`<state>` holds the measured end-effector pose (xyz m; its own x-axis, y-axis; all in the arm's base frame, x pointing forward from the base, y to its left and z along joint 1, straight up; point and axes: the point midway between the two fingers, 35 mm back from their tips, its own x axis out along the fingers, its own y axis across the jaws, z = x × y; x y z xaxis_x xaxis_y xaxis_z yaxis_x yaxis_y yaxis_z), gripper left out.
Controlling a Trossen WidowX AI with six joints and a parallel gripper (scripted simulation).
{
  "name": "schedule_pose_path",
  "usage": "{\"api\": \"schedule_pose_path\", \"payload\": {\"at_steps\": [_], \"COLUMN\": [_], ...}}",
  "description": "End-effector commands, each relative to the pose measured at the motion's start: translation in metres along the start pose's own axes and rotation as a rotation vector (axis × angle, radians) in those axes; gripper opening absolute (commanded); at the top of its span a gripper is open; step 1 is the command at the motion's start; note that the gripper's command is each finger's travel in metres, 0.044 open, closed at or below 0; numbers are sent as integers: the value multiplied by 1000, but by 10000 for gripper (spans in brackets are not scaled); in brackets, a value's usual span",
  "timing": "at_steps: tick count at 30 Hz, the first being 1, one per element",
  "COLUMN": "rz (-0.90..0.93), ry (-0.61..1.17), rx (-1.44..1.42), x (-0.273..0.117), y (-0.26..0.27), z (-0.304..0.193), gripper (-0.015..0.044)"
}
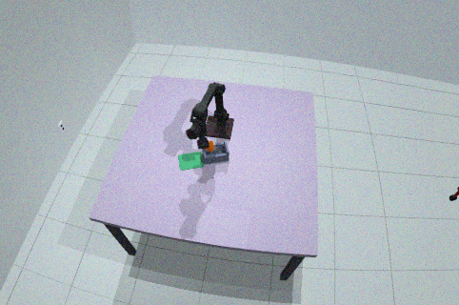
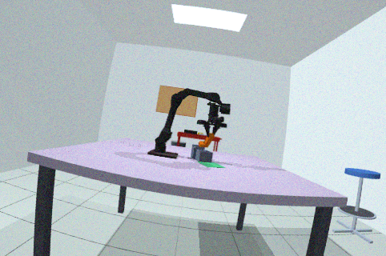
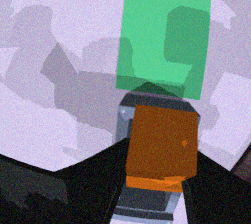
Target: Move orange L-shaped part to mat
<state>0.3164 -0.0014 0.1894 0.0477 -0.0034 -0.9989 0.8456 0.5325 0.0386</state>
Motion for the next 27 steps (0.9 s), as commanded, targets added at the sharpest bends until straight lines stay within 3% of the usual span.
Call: {"api": "schedule_pose_path", "payload": {"at_steps": [1, 18, 27], "rz": [-4, -5, -5], "ry": [6, -2, -2], "rx": [-3, -3, -3], "x": [2, 1, 6], "y": [-1, -8, -8], "z": [17, 96, 99], "gripper": [0, 0, 0]}}
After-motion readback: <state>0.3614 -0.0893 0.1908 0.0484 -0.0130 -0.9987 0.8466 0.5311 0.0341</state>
